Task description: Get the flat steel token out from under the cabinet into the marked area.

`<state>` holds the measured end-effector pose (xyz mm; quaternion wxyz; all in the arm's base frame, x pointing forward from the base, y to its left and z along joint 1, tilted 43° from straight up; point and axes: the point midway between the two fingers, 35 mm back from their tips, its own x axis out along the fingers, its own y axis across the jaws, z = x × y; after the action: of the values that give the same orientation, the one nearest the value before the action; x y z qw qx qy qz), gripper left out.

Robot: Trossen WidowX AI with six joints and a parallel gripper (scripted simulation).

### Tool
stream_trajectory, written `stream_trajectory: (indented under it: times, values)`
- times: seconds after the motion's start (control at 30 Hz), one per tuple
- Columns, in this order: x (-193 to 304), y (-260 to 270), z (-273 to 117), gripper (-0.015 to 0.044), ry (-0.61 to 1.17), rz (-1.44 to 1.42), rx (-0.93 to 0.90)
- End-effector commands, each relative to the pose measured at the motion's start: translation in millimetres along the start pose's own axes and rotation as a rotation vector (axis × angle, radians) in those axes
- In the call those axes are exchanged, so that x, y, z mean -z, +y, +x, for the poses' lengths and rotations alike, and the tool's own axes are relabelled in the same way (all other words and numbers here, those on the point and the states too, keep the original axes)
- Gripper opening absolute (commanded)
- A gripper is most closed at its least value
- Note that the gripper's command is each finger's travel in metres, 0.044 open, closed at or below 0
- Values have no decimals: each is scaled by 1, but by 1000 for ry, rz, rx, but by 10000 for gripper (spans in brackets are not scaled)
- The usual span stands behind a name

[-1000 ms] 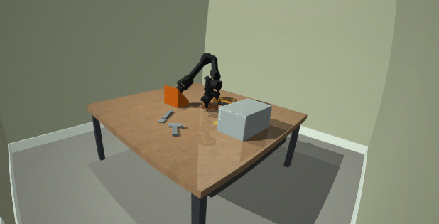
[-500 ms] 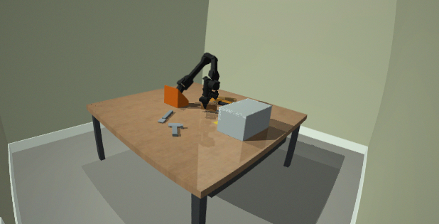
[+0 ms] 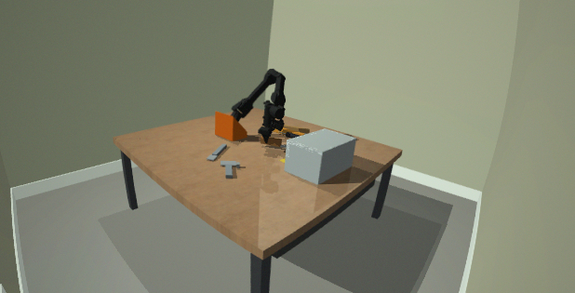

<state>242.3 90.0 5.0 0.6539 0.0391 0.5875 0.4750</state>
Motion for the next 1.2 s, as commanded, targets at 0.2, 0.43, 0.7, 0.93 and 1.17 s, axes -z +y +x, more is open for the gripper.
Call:
stream_trajectory:
  times: [0.2,0.43,0.7,0.93,1.17]
  values:
    - [-1,-12,-4,0,-19,-9,11]
    - [5,-20,-4,0,-18,-9,11]
    - [7,-27,-4,0,-18,-9,12]
    - [7,-31,-4,0,-18,-9,12]
    - [13,-39,-4,0,-18,-9,12]
